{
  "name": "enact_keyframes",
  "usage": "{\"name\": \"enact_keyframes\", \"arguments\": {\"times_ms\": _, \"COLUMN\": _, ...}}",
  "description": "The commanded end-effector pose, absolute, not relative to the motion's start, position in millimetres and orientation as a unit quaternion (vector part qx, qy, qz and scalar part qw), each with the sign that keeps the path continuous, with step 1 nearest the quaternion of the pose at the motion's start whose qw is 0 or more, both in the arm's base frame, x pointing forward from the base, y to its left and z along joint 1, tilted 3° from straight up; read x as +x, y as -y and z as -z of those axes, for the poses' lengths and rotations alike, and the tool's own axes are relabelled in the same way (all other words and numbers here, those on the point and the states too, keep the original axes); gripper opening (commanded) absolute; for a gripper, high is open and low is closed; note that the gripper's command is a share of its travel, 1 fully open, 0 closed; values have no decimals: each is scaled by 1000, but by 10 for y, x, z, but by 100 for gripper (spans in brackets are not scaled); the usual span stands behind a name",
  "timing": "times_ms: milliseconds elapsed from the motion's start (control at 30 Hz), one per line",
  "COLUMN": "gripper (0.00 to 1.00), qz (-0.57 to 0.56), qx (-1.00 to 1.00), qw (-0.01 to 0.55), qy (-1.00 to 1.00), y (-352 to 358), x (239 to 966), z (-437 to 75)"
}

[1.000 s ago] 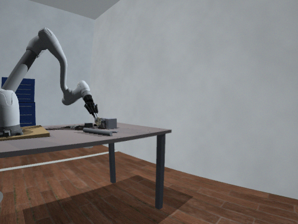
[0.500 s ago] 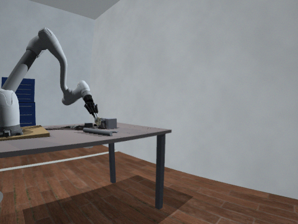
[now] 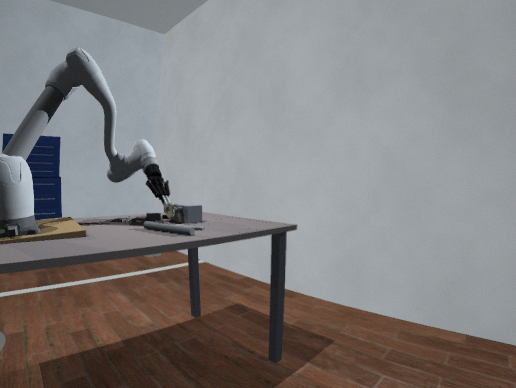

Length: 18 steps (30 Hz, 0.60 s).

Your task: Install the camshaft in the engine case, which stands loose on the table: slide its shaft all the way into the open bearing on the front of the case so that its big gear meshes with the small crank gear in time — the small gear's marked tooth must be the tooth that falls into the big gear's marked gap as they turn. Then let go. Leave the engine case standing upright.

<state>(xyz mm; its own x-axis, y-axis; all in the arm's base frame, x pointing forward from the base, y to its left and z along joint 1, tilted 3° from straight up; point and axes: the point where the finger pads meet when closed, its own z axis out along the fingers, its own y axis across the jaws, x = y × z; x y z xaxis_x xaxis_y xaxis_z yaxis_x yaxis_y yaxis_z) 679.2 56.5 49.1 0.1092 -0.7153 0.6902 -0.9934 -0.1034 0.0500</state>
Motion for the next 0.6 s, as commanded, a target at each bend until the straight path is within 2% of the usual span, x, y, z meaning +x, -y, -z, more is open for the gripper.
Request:
{"name": "enact_keyframes", "arguments": {"times_ms": 0, "gripper": 5, "qz": -261, "qx": 695, "qw": 266, "qy": 614, "y": -565, "x": 6792, "z": -492}}
{"name": "enact_keyframes", "arguments": {"times_ms": 567, "gripper": 5, "qz": -261, "qx": 695, "qw": 266, "qy": 614, "y": -569, "x": 6832, "z": -490}}
